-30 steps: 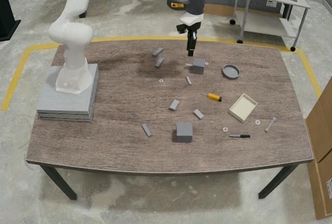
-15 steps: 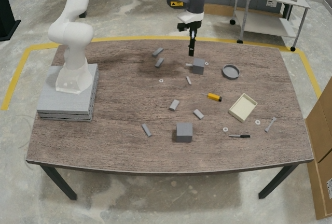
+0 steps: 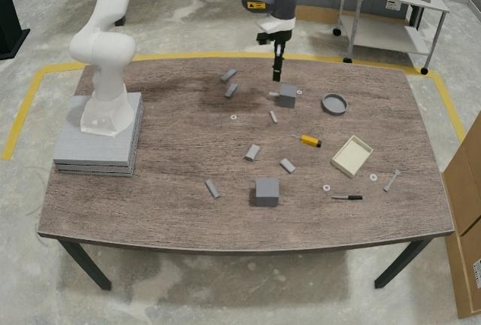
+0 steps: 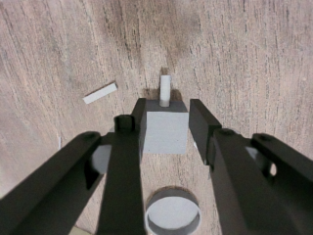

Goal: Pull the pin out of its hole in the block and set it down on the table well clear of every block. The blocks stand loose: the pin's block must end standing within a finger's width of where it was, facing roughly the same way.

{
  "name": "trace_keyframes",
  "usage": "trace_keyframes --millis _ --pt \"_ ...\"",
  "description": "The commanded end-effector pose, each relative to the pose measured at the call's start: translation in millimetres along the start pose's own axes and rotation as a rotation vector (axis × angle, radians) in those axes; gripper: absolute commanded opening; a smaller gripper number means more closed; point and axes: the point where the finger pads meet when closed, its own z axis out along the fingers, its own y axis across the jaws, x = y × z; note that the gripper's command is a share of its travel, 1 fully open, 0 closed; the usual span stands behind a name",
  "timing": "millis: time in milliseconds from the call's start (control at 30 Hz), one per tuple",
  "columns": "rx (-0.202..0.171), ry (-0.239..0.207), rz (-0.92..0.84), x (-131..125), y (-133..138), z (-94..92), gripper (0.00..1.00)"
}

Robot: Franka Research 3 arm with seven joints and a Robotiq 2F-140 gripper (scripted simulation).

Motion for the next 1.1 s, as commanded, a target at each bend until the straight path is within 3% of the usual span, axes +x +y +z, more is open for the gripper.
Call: trace_keyframes --millis 0,1067 --pt "0.0 0.003 0.015 1.1 0.7 0.2 0.33" --pt "-0.005 0.0 0.019 1.3 4.6 -2.6 0.33"
